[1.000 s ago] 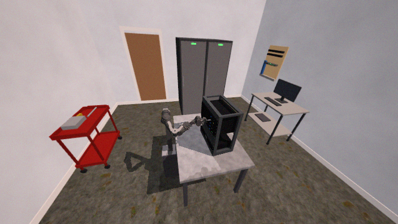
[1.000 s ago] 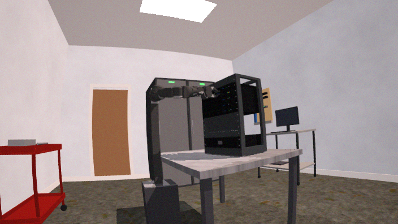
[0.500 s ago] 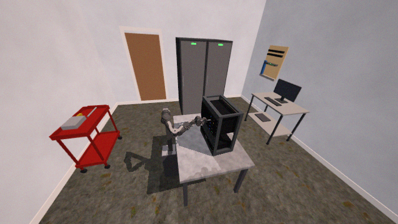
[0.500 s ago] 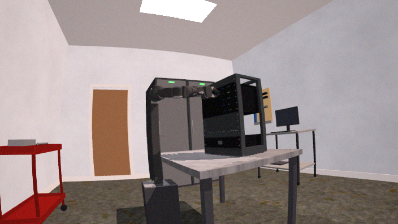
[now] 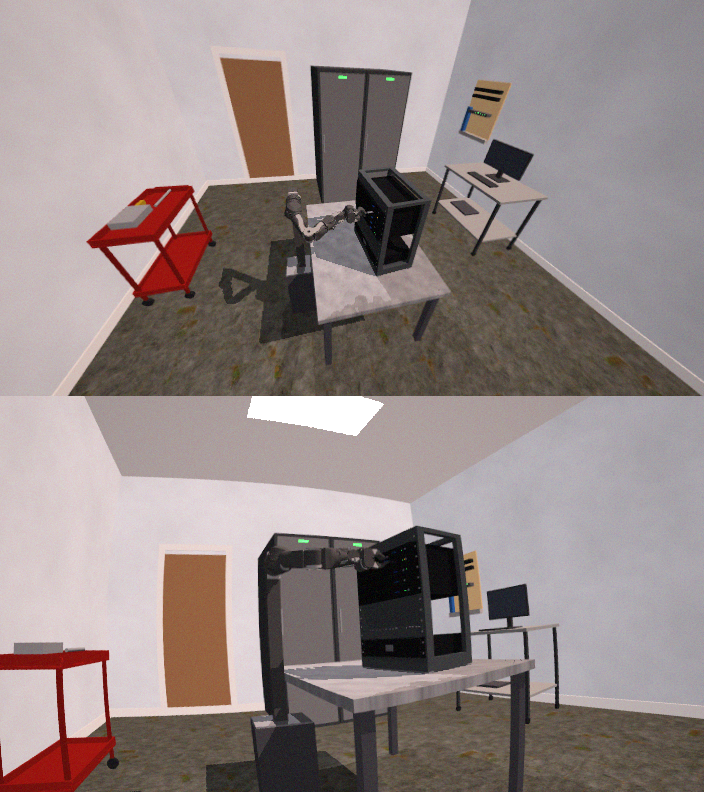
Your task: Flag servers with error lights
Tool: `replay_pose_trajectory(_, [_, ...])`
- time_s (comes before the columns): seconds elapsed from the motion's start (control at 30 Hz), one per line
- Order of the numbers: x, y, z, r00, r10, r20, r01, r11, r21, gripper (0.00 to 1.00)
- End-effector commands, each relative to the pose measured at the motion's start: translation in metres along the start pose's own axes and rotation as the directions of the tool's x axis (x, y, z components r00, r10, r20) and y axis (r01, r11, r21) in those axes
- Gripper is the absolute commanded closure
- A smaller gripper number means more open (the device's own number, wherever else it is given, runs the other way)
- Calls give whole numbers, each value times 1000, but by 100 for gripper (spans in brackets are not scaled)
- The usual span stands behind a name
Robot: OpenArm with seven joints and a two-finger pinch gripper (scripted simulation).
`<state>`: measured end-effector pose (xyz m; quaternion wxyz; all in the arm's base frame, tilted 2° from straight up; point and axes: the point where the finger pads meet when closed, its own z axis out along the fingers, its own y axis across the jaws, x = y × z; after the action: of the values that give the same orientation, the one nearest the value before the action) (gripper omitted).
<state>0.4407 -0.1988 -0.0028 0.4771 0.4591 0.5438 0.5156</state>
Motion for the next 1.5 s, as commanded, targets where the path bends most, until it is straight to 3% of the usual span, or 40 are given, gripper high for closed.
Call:
replay_pose_trajectory(0.0, [-2,1,-4,1000,5,6,-5,1000,-6,90])
replay_pose_trajectory(0.2, [-2,0,-33,1000,5,6,-5,1000,-7,90])
replay_pose_trajectory(0.43, [-2,0,-46,1000,5,6,-5,1000,-7,90])
replay_pose_trajectory(0.5, [-2,0,-46,1000,6,7,-5,1000,-6,90])
replay_pose_trajectory(0.53, [-3,0,-46,1000,6,9,-6,1000,-5,100])
replay_pose_trajectory(0.63, [-13,-1,-46,1000,6,10,-6,1000,-5,100])
replay_pose_trajectory(0.77, [-47,-1,-47,1000,7,9,-7,1000,-5,100])
replay_pose_trajectory(0.83, [-47,-1,-47,1000,7,9,-7,1000,-5,100])
replay_pose_trajectory(1.0, [-75,-2,-48,1000,7,9,-7,1000,-5,100])
replay_pose_trajectory(1.47, [-76,-2,-40,1000,7,9,-7,1000,-5,100])
